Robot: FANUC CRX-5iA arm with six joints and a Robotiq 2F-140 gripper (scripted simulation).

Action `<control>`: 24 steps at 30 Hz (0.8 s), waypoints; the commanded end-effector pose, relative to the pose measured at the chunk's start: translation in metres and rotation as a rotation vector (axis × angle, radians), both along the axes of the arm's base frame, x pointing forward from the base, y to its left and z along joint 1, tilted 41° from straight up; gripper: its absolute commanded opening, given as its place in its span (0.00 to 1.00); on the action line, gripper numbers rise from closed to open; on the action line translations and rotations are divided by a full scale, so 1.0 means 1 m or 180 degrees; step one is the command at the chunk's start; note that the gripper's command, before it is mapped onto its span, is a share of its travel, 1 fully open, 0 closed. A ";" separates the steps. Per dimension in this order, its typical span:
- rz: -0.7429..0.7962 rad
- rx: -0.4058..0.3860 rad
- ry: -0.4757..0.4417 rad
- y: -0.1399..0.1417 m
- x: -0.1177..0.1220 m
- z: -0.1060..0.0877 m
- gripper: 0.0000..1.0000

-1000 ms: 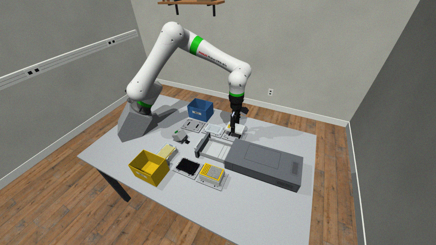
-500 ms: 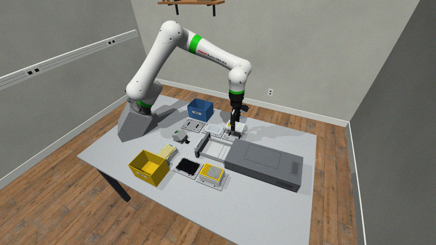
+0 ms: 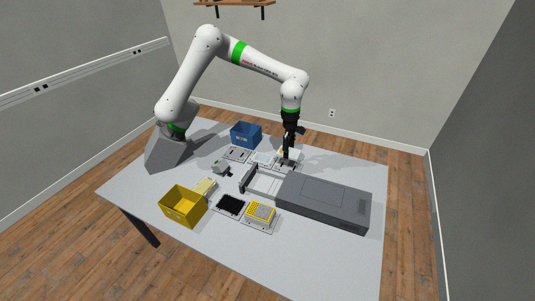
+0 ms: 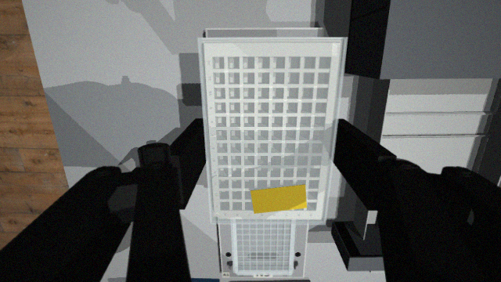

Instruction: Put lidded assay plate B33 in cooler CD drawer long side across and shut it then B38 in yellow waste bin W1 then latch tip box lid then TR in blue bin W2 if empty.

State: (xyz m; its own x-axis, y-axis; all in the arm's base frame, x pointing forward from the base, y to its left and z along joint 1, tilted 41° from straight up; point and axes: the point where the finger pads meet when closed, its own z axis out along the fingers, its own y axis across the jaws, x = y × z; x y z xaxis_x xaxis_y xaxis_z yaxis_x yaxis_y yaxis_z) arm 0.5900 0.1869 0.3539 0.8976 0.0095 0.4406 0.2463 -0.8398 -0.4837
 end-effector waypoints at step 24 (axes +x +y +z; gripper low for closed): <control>-0.0003 0.0000 -0.0007 -0.014 -0.009 0.019 0.10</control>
